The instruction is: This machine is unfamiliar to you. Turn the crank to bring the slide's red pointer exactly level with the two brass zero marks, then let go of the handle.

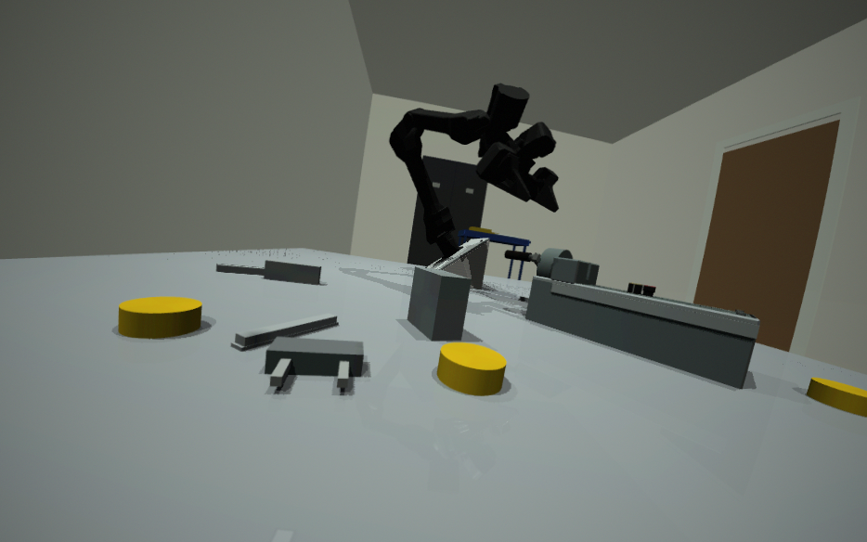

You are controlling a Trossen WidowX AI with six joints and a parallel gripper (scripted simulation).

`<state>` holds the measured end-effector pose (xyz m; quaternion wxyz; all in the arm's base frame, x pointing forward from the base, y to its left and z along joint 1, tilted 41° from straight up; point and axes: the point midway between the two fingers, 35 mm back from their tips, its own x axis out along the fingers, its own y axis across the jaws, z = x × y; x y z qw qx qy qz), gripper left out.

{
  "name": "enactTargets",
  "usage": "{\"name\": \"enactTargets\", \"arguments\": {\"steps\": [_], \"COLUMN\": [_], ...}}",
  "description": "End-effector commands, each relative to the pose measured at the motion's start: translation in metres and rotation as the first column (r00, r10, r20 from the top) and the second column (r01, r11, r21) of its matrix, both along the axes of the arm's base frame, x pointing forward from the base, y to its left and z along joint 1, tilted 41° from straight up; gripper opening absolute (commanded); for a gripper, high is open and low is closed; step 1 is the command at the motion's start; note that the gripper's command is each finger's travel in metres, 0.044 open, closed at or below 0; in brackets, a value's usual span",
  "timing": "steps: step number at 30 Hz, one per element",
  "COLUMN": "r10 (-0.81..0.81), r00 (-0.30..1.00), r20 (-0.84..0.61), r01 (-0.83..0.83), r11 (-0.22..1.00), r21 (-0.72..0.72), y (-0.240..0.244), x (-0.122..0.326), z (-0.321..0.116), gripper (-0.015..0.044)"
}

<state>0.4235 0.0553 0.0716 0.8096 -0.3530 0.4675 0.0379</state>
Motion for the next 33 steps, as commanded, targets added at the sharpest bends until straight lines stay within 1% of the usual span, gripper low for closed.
{"name": "enactTargets", "arguments": {"steps": [1,13,22,25,33], "r10": [-0.051,-0.223,-0.331,-0.333,-0.333], "r00": [0.999,0.973,0.938,0.937,0.937], "r20": [0.001,0.052,0.102,0.103,0.104], "r01": [0.051,0.222,0.328,0.330,0.330], "r11": [0.999,0.975,0.943,0.943,0.943], "r21": [0.004,0.030,0.052,0.053,0.052], "y": [0.010,0.042,0.066,0.064,0.035], "x": [0.013,0.054,0.077,0.077,0.072], "z": [-0.007,-0.032,-0.056,-0.060,-0.095], "gripper": [0.0440,0.0440,0.0440,0.0440,0.0440]}}
